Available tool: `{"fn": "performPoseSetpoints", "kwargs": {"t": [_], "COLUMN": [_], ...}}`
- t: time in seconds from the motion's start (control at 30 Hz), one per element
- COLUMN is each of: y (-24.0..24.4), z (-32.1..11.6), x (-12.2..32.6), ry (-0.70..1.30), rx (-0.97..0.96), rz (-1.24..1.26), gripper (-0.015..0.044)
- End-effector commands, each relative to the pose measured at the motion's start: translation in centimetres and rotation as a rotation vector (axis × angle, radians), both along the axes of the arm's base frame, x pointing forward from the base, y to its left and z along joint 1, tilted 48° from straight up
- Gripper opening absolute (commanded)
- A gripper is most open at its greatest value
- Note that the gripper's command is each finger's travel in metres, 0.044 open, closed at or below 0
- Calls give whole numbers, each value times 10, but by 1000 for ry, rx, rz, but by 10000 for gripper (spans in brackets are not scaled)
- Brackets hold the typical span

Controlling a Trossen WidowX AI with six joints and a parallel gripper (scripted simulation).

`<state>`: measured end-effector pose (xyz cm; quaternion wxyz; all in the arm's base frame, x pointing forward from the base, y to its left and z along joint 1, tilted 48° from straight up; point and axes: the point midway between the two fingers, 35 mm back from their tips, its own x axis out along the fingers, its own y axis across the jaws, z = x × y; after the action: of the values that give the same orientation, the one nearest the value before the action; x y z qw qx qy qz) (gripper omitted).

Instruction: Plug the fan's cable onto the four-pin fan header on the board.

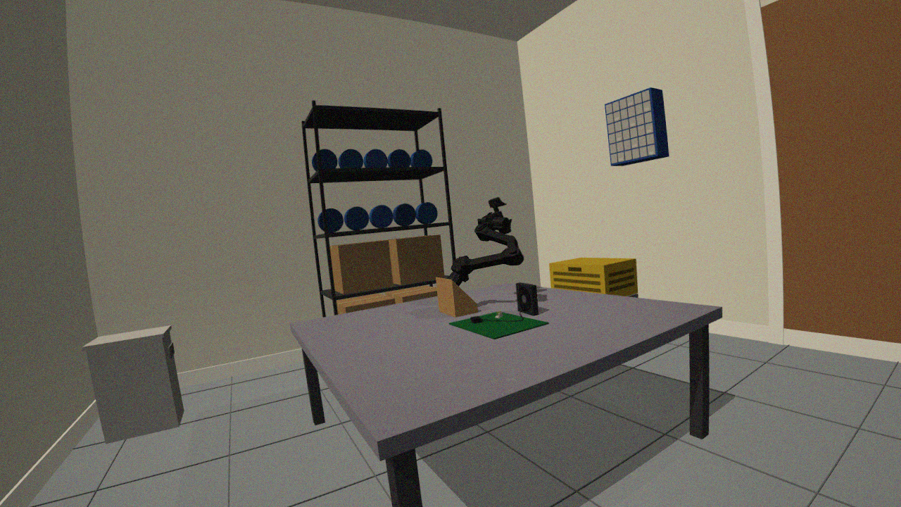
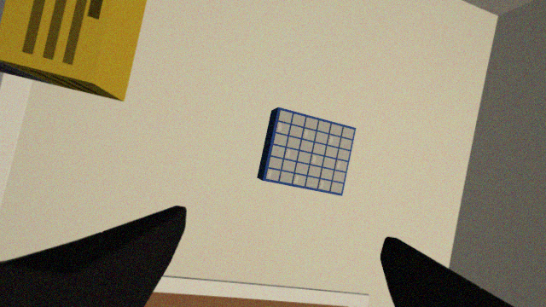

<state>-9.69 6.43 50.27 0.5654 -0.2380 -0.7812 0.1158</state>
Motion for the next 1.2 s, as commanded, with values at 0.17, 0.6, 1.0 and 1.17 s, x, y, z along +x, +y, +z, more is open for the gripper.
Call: {"fn": "performPoseSetpoints", "kwargs": {"t": [0.17,0.6,1.0,1.17], "y": [-4,-106,-229,-299], "z": [1,-8,-47,-81], "x": [-8,-101,-143,-139], "ry": [-34,-420,-628,-643], "rx": [19,394,927,1238], "rz": [0,100,96,113], "gripper": [387,210,210,210]}}
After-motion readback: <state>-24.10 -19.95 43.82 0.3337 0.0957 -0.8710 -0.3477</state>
